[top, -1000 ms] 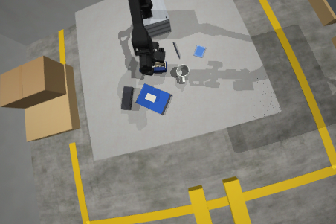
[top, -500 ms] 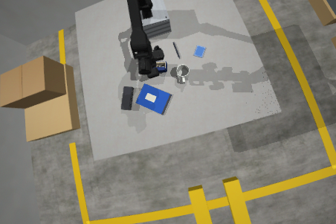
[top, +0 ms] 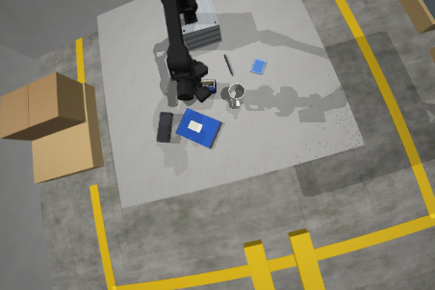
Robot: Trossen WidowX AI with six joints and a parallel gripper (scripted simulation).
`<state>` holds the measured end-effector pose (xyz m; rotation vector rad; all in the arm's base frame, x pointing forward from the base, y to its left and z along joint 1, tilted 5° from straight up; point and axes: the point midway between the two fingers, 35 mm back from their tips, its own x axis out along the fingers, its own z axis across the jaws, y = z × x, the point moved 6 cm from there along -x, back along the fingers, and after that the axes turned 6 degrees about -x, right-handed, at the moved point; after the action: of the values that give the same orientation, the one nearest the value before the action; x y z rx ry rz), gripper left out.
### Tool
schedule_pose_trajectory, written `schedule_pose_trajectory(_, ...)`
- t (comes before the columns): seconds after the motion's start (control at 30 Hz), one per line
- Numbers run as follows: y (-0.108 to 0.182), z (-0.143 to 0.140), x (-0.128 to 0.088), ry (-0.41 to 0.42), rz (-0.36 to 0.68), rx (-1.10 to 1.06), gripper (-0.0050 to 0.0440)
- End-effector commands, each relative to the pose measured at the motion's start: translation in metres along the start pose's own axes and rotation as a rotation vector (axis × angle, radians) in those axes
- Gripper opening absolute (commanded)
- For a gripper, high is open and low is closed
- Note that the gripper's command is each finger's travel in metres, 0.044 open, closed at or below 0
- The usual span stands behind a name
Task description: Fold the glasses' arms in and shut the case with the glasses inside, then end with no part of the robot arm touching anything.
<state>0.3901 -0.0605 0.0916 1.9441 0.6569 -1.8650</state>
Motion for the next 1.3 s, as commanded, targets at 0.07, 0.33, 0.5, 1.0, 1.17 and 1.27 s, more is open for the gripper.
schedule_pose_trajectory(0.07,0.007,-0.003,0.002,0.001,-0.001,-0.158,0.0000)
schedule_pose_trajectory(0.33,0.015,-0.006,0.003,0.002,0.000,-0.436,0.0000)
schedule_pose_trajectory(0.5,0.018,-0.007,0.004,0.002,0.000,-0.541,0.0000)
schedule_pose_trajectory(1.0,0.028,-0.009,0.025,0.002,0.000,-0.827,0.0000)
schedule_pose_trajectory(1.17,0.027,-0.009,0.054,0.003,0.001,-0.834,0.0000)
schedule_pose_trajectory(1.27,0.027,-0.009,0.056,0.003,0.001,-0.835,0.0000)
